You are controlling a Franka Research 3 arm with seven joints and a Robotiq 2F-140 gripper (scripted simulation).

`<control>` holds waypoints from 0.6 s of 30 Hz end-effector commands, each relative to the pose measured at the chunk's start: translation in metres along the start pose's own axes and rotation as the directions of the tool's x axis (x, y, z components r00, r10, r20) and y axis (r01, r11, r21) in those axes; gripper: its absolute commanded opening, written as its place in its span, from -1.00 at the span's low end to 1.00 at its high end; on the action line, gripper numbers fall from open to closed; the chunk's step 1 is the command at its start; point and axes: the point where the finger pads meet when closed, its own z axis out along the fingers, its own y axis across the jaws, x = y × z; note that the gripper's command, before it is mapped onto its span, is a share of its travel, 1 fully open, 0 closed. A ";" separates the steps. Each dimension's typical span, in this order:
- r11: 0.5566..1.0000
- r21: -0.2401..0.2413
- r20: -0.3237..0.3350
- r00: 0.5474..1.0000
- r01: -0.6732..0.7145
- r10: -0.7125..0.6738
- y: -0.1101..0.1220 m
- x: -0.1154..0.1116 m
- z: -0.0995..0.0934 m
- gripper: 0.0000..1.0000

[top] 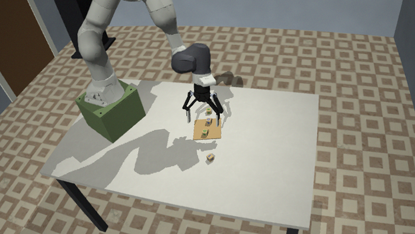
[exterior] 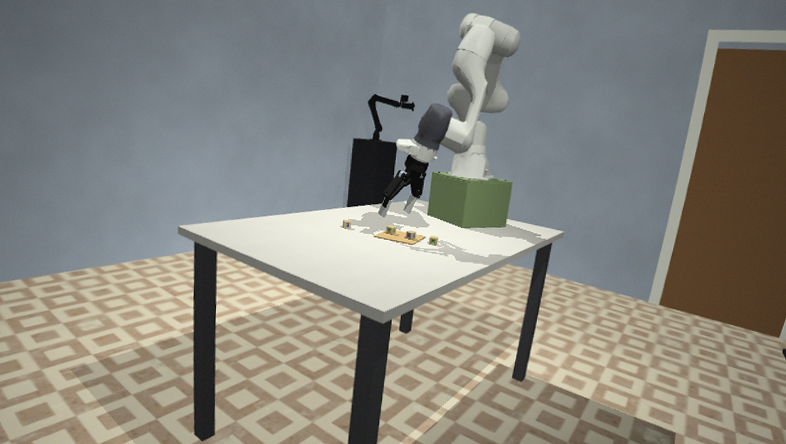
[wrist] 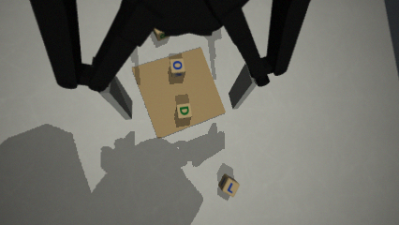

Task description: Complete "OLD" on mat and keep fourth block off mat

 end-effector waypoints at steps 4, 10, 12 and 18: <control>1.000 0.004 0.002 1.000 0.009 -0.009 -0.001 -0.001 -0.001 1.00; 1.000 0.005 0.002 1.000 0.009 -0.009 -0.002 0.000 -0.002 1.00; 1.000 0.005 0.000 1.000 0.011 -0.011 -0.004 0.001 -0.003 1.00; 0.997 0.012 -0.036 0.997 0.070 -0.070 -0.053 0.037 -0.053 1.00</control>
